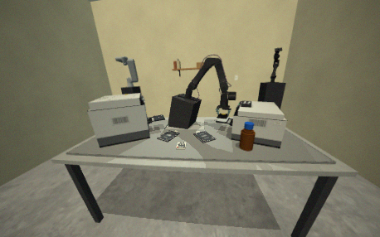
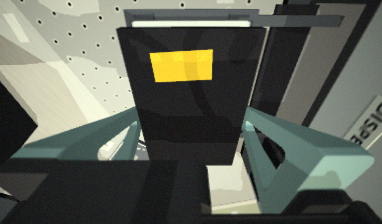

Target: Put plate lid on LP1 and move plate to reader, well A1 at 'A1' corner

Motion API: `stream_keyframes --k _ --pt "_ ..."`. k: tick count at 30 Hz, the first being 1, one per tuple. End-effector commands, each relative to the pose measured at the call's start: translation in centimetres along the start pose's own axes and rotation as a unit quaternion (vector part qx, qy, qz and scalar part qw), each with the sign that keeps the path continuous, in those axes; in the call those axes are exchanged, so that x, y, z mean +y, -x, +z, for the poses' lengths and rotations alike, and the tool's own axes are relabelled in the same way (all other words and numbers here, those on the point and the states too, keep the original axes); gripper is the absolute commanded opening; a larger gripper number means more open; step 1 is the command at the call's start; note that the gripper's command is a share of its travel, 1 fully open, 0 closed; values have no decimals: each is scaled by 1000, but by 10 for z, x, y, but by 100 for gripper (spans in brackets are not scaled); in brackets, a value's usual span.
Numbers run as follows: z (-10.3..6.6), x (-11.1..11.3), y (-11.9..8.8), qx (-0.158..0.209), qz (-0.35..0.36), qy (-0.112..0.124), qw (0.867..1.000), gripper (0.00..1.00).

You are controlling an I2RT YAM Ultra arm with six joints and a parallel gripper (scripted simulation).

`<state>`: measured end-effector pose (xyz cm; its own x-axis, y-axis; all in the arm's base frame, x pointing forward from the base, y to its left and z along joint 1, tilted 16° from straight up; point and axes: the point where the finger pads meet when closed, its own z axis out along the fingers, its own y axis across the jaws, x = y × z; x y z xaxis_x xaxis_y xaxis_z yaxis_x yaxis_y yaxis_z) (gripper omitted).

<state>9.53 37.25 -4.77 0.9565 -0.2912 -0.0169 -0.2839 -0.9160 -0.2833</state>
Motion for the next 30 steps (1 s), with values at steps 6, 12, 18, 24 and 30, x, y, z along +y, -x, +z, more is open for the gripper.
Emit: stream_keyframes --k 6,12,18,24,30 --pt "-17 -18 3 -7 0 -22 1000 85" --pt "-19 -18 3 -7 3 -23 1000 85" --pt "-21 -18 2 -7 4 -22 1000 85" --pt "-23 -18 1 -6 5 -22 1000 85" --pt "-25 -17 0 -6 6 -22 1000 85"
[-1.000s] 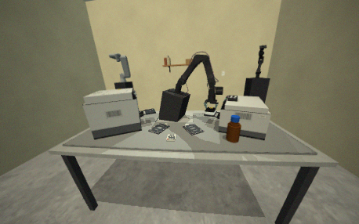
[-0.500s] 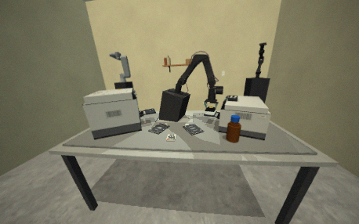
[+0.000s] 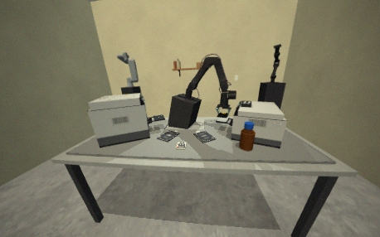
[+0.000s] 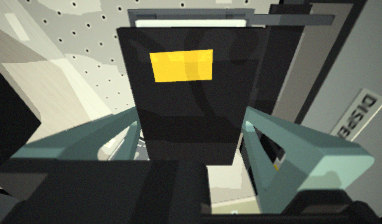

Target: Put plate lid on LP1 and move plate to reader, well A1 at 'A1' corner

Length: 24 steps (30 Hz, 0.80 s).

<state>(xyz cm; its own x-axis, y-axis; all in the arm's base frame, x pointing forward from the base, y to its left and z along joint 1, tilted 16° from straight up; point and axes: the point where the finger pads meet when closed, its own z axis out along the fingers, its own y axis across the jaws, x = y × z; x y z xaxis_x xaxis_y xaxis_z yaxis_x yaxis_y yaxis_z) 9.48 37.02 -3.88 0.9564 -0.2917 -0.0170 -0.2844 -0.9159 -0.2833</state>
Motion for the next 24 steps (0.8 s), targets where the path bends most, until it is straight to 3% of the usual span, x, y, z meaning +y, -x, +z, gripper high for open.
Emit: stream_keyframes --k 1,24 --pt "-17 -17 0 -6 6 -21 1000 85" --pt "-43 -14 5 -7 -4 -17 1000 85"
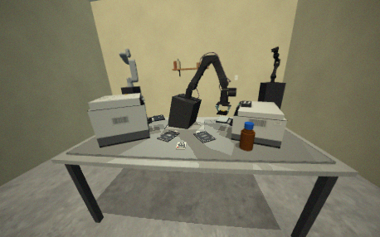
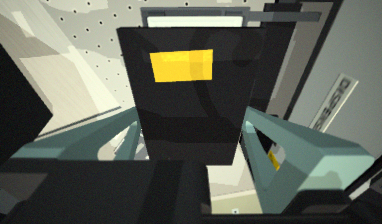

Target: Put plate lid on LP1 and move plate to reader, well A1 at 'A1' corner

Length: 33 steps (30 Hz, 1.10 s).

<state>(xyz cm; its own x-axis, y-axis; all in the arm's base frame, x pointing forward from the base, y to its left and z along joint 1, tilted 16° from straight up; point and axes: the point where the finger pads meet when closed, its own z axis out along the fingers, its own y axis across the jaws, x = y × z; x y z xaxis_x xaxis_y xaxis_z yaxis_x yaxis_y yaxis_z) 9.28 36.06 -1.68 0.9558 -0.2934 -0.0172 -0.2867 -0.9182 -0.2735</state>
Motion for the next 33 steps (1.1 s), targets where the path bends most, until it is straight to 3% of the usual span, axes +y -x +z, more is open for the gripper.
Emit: stream_keyframes --k 1,16,23,33 --pt "-20 -17 6 -7 -5 -24 1000 85" --pt "-38 -20 -2 -5 3 -29 1000 85" --pt "-47 -17 6 -7 -5 -25 1000 85" --pt "-58 -16 3 -5 2 -23 1000 85"
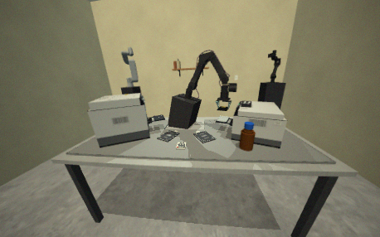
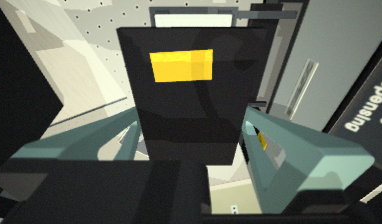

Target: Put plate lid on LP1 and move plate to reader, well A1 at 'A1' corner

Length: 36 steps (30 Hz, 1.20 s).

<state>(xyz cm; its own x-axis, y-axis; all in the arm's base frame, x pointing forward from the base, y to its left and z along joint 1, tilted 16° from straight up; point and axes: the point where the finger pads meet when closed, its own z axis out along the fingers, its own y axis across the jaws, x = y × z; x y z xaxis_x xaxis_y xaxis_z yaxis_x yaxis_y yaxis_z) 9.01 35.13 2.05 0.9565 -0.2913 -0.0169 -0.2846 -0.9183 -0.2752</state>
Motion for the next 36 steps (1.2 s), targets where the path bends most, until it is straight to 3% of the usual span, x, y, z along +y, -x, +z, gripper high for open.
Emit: stream_keyframes --k 1,8,9,11,12,15,18,24,29,31,32,33,36 --pt "-21 -15 2 -4 3 -23 1000 85" --pt "-22 -18 -1 -3 6 -28 1000 85" --pt "-12 -9 0 -1 2 -15 1000 85" --pt "-21 -13 -4 -3 -15 -20 1000 85" --pt "-2 -3 -5 -2 12 -5 1000 85" --pt "-5 -4 -7 -3 18 -10 1000 85" --pt "6 4 -15 -3 36 5 999 85" --pt "5 -9 -30 -3 70 -12 997 85" --pt "14 4 -42 -2 100 1 995 85" --pt "14 4 -42 -2 100 1 995 85" --pt "6 -9 -45 -3 105 -18 994 85" --pt "5 -11 -45 -3 110 -21 994 85" --pt "5 -9 -40 -4 122 -14 992 85"
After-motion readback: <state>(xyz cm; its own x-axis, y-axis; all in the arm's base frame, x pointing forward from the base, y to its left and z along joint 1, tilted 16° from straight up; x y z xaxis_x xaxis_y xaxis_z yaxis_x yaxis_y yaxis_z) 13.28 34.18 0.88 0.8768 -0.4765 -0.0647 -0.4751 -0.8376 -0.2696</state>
